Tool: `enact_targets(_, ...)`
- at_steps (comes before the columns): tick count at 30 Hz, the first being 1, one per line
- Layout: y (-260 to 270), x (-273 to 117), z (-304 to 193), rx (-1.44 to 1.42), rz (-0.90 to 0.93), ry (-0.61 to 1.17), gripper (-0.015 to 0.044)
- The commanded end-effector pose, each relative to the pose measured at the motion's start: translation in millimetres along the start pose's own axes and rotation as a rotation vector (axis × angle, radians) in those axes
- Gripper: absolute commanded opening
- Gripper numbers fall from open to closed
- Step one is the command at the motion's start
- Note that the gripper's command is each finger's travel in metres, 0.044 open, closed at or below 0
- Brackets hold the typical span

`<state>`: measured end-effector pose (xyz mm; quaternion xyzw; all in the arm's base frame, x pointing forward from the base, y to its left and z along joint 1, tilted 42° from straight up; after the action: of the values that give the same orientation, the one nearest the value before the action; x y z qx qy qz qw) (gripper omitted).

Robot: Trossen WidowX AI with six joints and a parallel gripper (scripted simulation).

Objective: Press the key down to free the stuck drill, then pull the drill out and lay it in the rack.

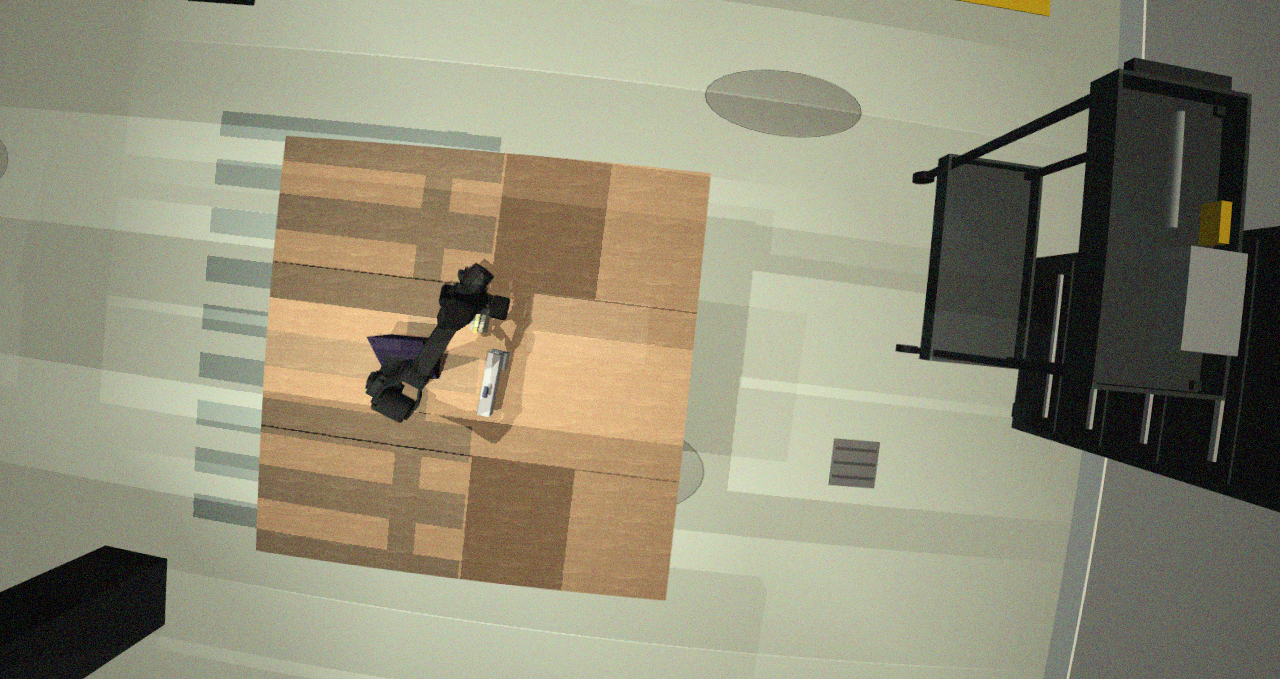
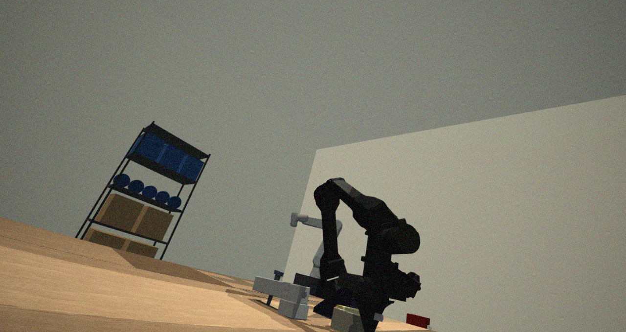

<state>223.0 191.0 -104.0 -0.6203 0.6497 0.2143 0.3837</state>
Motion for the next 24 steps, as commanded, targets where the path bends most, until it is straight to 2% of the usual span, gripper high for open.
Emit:
enact_targets(1,0,0,0,0.0,0.0,0.0,0.0053)
enact_targets(16,0,0,0,0.0,0.0,0.0,0.044)
enact_targets(24,1,-34,-1,-0.004,0.002,0.005,0.044)
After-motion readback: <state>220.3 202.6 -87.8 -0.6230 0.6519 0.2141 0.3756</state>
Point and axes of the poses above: the point midway between the two fingers, 35 mm back from their tips, its own x axis out along the fingers, its own y axis across the jaws, z = x × y, the point moved 3 cm from there along -x, back along the fingers, and after that the axes turned 8 degrees about x, right-handed, at the moved point
